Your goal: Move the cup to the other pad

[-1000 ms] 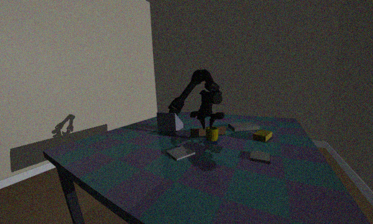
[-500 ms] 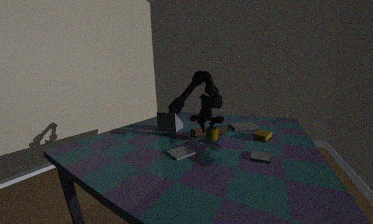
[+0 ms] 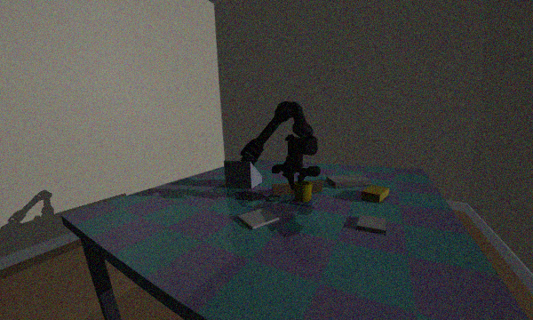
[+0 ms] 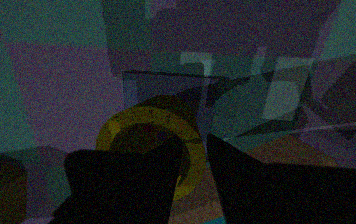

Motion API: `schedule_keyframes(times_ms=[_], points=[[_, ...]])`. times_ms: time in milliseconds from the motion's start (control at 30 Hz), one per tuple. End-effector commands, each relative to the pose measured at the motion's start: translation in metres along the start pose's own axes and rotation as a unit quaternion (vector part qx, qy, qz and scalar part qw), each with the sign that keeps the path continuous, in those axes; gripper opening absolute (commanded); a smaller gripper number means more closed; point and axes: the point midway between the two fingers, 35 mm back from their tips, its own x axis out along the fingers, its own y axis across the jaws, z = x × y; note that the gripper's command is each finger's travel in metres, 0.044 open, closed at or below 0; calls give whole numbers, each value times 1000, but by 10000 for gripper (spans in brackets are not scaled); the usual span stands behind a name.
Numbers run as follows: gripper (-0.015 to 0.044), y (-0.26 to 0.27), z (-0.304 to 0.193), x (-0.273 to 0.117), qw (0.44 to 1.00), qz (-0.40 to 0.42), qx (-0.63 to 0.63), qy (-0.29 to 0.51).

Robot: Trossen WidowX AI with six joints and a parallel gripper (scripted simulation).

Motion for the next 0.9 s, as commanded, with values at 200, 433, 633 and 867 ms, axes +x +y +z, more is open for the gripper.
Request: schedule_keyframes(times_ms=[200,433,633,867], points=[[33,0,0,0,1000,0,0,0],[0,0,0,-2,1000,0,0,0],[0,2,1,-23,1000,1,0,-1],[0,1,1,-52,1000,1,1,0]])
